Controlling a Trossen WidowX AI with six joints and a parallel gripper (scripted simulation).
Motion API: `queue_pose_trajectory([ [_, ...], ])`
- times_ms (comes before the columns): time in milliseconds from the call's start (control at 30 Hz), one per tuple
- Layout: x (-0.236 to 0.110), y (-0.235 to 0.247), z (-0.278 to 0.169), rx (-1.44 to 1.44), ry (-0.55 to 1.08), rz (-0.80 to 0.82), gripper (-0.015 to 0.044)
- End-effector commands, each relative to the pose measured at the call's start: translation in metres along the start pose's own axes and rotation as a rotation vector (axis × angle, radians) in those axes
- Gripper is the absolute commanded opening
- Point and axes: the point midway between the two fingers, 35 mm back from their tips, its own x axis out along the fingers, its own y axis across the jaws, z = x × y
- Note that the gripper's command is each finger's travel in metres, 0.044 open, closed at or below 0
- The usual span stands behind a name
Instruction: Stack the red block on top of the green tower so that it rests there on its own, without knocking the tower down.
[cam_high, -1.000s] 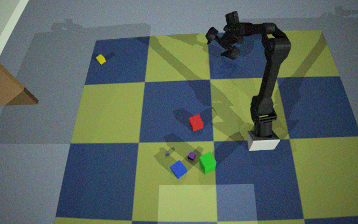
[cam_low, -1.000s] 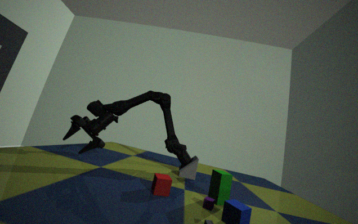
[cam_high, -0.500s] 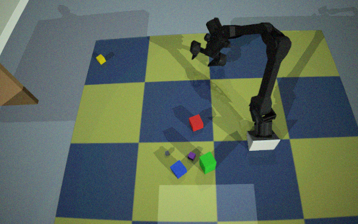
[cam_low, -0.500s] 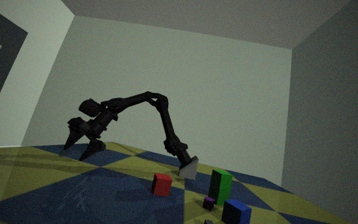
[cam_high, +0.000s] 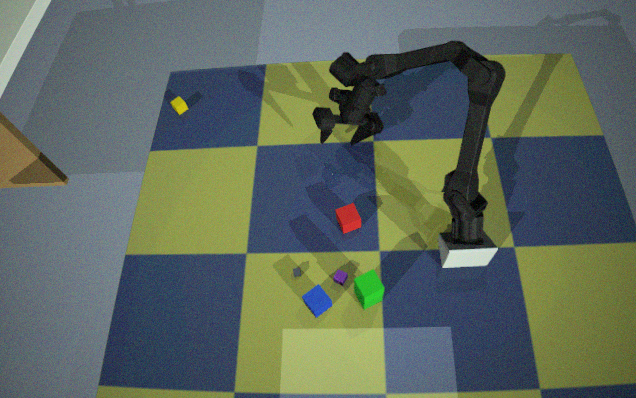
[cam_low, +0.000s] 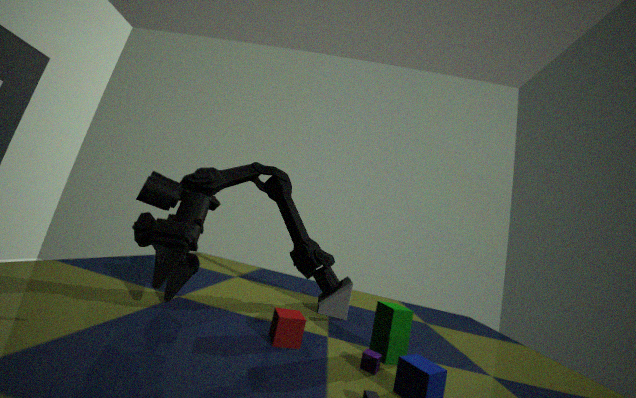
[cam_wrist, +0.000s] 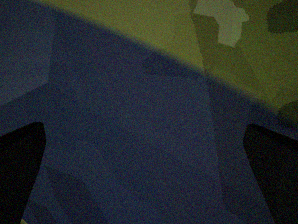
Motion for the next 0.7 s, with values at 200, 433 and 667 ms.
queue_pose_trajectory([
  [200, 0.012, 0.04, -0.066, -0.335, 0.177, -0.057, 0.044],
  [433, 0.011, 0.059, -0.106, -0.563, 0.269, -0.105, 0.044],
  [667, 0.003, 0.073, -0.148, -0.83, 0.348, -0.178, 0.044],
])
